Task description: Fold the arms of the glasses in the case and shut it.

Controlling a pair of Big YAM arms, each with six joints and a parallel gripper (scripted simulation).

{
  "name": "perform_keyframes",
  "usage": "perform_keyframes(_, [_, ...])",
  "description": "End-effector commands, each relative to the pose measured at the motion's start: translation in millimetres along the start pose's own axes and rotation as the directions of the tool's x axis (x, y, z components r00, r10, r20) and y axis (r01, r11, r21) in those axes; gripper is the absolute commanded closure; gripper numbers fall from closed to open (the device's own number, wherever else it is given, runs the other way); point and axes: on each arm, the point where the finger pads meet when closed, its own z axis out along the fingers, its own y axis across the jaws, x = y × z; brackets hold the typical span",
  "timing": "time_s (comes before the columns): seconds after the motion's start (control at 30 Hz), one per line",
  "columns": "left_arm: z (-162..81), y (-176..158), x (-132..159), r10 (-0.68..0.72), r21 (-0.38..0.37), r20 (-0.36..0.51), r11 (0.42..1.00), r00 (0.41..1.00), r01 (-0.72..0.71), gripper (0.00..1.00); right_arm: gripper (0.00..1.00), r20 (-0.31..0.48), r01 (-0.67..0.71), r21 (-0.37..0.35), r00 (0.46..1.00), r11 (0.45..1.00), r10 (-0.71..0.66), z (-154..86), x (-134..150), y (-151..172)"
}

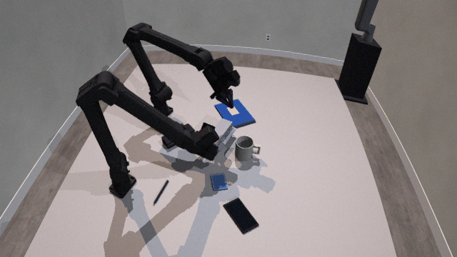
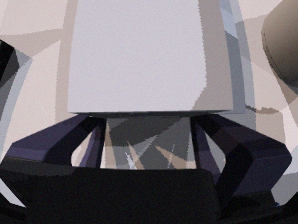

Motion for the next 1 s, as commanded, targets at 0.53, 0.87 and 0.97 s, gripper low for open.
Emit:
perform_keyframes(0.53, [-123.3,-29.9,-216.7,0.001,0.030,0.653,0.999,0.757,-0.028,1.00,0.43,0.038,0.023,0.024,0.999,0.999,-0.024,-8.0,-20.0,-9.6])
perform_keyframes(0.87, [-207.1,-43.9,-275.1,-0.017,0.049,0.850,0.998,0.526,-0.047,1.00,0.43,0.038,0.023,0.024,0.999,0.999,-0.024,-8.0,-20.0,-9.6])
perform_keyframes(0.97, [-200.5,-43.5,-270.5,-0.010,0.043,0.845,0.998,0.535,-0.050,1.00,0.43,0.038,0.023,0.024,0.999,0.999,-0.024,-8.0,-20.0,-9.6])
